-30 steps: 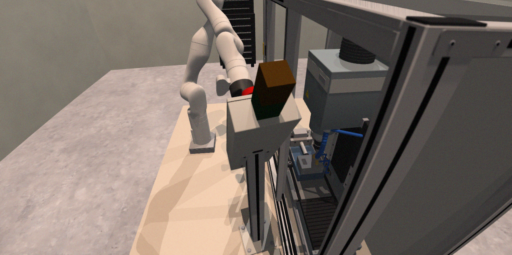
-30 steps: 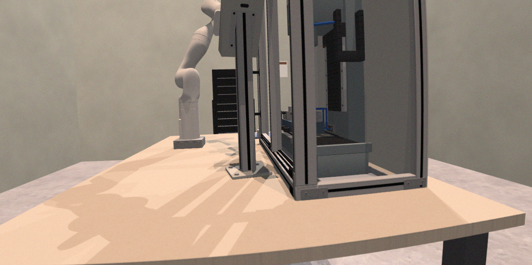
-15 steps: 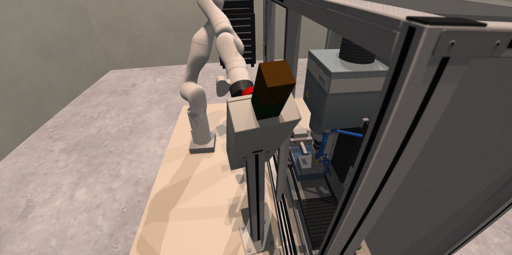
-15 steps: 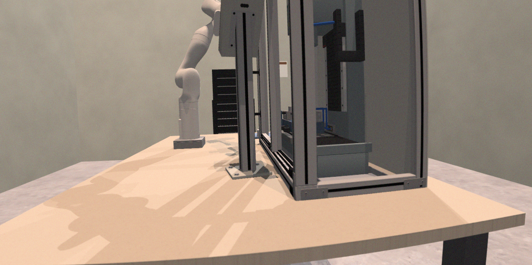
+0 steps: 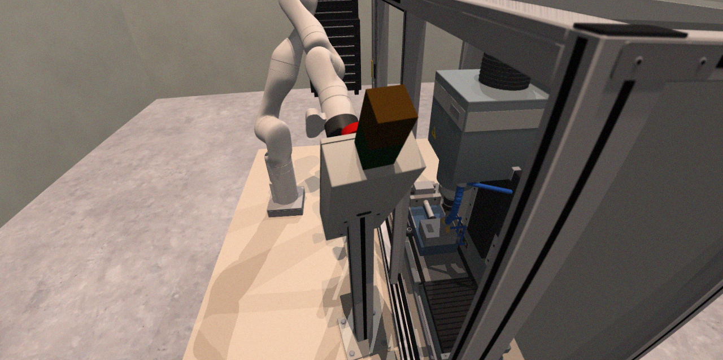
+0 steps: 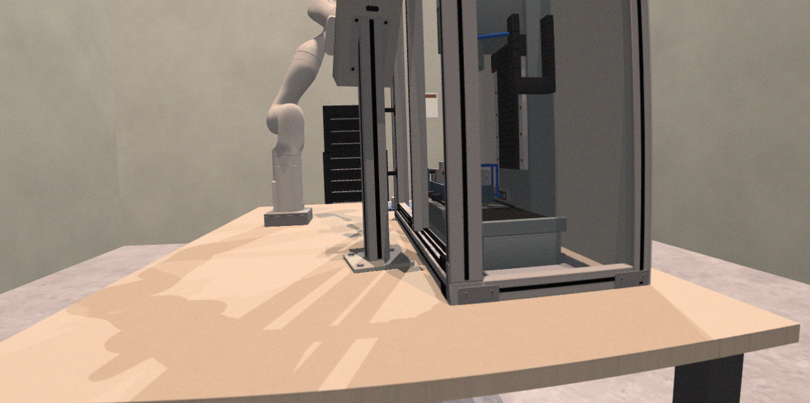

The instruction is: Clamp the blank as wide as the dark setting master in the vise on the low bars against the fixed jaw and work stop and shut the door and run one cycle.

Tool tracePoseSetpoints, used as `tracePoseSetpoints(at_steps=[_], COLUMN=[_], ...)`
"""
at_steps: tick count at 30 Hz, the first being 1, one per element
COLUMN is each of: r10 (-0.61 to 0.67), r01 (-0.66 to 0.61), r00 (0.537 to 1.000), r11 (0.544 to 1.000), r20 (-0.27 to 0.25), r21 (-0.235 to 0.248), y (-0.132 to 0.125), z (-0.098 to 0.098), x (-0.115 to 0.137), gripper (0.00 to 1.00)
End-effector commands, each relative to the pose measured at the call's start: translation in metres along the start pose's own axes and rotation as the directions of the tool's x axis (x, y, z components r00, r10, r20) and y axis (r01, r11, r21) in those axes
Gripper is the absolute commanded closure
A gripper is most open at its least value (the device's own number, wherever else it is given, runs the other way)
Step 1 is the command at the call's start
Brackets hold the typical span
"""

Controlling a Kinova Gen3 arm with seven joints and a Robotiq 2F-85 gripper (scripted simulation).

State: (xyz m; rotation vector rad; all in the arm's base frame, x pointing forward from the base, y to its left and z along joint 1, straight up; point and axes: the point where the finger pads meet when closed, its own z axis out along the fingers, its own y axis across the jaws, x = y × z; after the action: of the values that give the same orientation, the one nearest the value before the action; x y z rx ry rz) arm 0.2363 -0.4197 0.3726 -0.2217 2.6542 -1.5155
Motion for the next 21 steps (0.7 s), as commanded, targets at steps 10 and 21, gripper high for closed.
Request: tracePoseSetpoints(at_steps=[10,21], r10=[0.002,0.000], r01=[-0.002,0.000], r00=[1.000,1.000], r11=[1.000,1.000], r20=[0.010,0.006], r21=[0.007,0.003], y=[-0.0039,-0.0017], z=[0.0040,0.0042], x=[-0.0026,-0.0019], gripper=[0.90,0.90])
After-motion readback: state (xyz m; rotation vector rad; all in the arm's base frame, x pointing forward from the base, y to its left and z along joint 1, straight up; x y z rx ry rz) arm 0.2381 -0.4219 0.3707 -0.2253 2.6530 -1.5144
